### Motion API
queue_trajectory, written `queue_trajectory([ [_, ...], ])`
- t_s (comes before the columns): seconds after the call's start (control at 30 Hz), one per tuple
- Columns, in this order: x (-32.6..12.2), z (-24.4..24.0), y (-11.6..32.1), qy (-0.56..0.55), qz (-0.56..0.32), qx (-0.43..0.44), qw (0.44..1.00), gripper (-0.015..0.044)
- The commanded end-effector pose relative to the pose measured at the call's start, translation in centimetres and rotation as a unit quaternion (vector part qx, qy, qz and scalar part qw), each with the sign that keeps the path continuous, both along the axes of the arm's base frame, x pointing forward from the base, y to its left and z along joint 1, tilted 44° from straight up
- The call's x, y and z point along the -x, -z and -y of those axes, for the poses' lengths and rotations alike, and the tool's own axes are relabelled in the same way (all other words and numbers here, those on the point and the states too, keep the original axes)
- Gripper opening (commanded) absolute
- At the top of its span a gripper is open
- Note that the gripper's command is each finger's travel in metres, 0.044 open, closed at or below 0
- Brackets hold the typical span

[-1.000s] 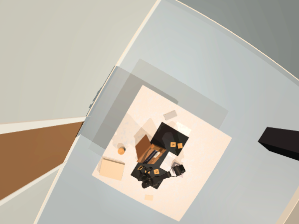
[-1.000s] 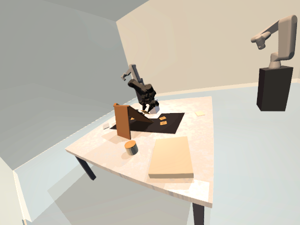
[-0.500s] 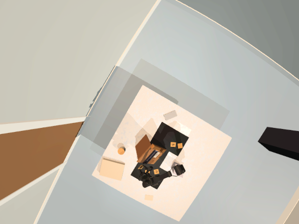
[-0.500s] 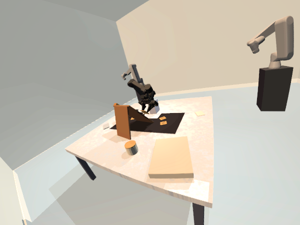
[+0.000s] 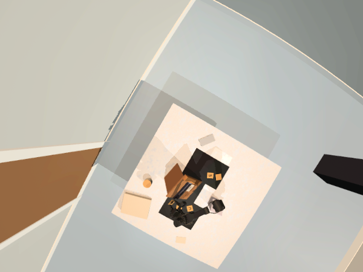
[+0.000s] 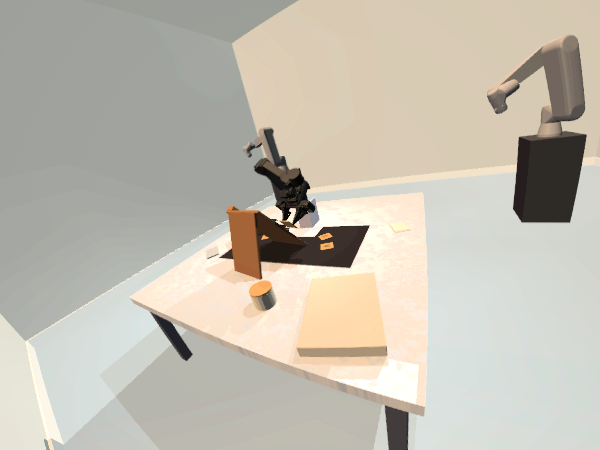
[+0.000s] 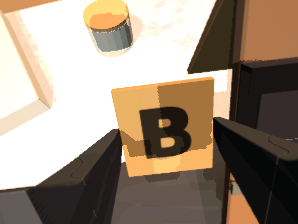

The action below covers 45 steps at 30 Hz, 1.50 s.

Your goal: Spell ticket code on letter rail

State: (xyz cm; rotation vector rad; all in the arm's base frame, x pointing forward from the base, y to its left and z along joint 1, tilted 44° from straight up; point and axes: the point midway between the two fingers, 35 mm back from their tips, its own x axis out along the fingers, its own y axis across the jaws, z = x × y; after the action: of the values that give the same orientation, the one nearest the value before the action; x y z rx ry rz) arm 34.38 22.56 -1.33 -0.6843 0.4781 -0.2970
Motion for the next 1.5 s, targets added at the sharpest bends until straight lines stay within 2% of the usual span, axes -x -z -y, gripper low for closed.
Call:
queue_trajectory([
  [0.0, 0.0, 0.1, -0.4, -0.002, 0.0, -0.004, 1.0, 0.0],
  [1.47, 0.2, 1.8, -1.8, -0.002, 0.0, -0.003, 1.0, 0.0],
])
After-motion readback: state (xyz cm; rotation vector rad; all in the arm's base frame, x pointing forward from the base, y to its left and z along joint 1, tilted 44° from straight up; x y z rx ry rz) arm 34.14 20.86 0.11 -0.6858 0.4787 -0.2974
